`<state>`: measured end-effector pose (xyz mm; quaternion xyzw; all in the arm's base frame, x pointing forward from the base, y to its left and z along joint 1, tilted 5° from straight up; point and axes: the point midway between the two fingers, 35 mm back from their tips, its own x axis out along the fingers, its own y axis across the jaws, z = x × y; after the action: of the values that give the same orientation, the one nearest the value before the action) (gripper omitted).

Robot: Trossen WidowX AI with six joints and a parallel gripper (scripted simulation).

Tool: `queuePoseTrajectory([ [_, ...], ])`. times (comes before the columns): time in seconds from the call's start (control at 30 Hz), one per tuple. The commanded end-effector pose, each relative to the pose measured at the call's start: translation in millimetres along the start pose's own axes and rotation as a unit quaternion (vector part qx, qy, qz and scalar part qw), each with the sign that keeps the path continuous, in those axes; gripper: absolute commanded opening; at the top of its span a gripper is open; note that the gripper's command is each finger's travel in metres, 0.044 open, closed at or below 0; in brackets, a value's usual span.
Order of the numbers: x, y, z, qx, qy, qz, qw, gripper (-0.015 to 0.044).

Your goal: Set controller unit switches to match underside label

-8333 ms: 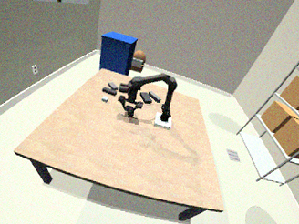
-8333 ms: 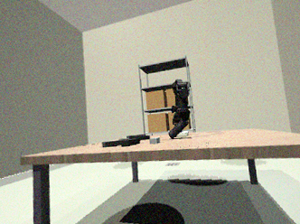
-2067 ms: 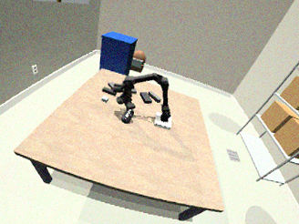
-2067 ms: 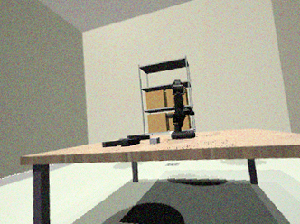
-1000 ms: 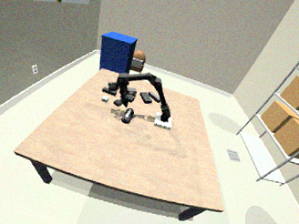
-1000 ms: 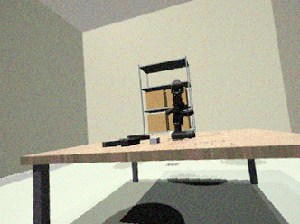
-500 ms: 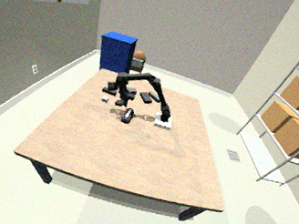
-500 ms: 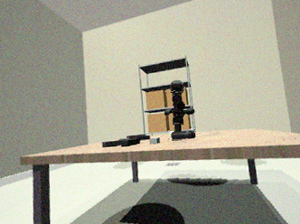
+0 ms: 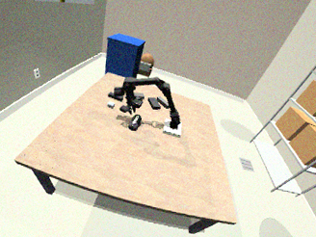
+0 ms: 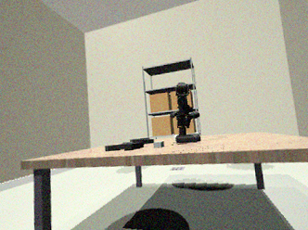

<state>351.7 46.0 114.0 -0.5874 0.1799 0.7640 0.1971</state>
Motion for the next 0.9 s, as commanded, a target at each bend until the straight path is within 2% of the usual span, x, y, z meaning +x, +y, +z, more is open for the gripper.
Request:
queuePoseTrajectory([
  [0.0,-1,-2,3,0.114,0.011,-0.006,0.993,0.0236],
  [0.27,2,-8,10,0.395,0.023,-0.024,0.918,0.0440],
  [0.57,4,-14,18,0.670,0.023,-0.050,0.740,0.0440],
  [0.87,7,-20,26,0.872,0.006,-0.077,0.483,0.0440],
])
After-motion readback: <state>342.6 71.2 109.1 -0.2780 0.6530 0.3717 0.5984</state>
